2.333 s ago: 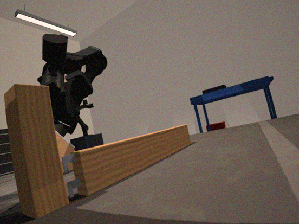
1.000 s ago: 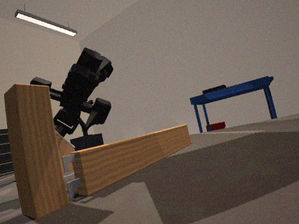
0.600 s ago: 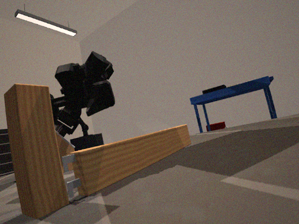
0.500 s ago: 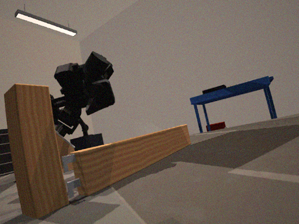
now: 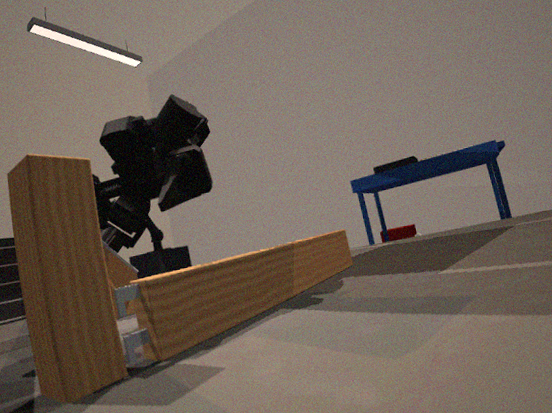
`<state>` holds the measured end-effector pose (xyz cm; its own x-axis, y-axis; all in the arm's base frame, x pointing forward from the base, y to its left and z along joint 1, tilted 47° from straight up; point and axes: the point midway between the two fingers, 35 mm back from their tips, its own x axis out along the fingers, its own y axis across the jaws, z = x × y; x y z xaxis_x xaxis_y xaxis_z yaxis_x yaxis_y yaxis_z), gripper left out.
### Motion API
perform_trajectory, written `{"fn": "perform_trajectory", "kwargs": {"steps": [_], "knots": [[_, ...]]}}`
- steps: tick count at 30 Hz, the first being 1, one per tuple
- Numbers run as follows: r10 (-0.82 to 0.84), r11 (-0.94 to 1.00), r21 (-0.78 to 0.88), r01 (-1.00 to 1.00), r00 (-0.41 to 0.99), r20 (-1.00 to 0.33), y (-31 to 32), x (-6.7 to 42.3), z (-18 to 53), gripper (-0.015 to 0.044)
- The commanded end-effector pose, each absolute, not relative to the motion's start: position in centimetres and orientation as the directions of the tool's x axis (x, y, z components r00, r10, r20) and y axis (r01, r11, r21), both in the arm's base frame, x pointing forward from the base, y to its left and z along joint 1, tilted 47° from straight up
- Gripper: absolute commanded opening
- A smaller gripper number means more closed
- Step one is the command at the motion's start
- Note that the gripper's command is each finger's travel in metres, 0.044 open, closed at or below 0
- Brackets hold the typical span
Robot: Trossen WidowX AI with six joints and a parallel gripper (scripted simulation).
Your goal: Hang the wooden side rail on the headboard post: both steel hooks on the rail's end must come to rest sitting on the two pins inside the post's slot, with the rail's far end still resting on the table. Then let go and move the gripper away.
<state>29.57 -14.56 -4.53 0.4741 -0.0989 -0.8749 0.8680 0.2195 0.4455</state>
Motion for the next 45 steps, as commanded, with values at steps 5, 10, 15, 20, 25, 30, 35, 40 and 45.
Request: {"fn": "perform_trajectory", "kwargs": {"steps": [5, 10, 15, 20, 25, 30, 35, 40, 45], "knots": [[-0.068, 0.355, 0.414, 0.838, 0.465, -0.883, -13.7, 29.7, -4.5, 0.044], [0.042, 0.657, 0.327, 0.679, 0.4, -0.916, -14.1, 31.3, -5.0, 0.044], [0.164, 0.879, 0.29, 0.378, 0.33, -0.929, -14.4, 32.8, -5.2, 0.044], [0.295, 0.953, 0.301, -0.016, 0.262, -0.919, -14.7, 34.1, -5.1, 0.044], [0.422, 0.858, 0.316, -0.404, 0.204, -0.884, -14.9, 35.2, -4.7, 0.044], [0.541, 0.635, 0.278, -0.721, 0.158, -0.826, -15.1, 36.1, -3.9, 0.044], [0.65, 0.355, 0.148, -0.923, 0.129, -0.749, -15.4, 36.9, -2.8, 0.044], [0.715, 0.173, 0.008, -0.985, 0.12, -0.688, -15.6, 37.4, -2.0, 0.044], [0.718, 0.166, 0.001, -0.986, 0.12, -0.686, -15.6, 37.4, -2.0, 0.044]]}}
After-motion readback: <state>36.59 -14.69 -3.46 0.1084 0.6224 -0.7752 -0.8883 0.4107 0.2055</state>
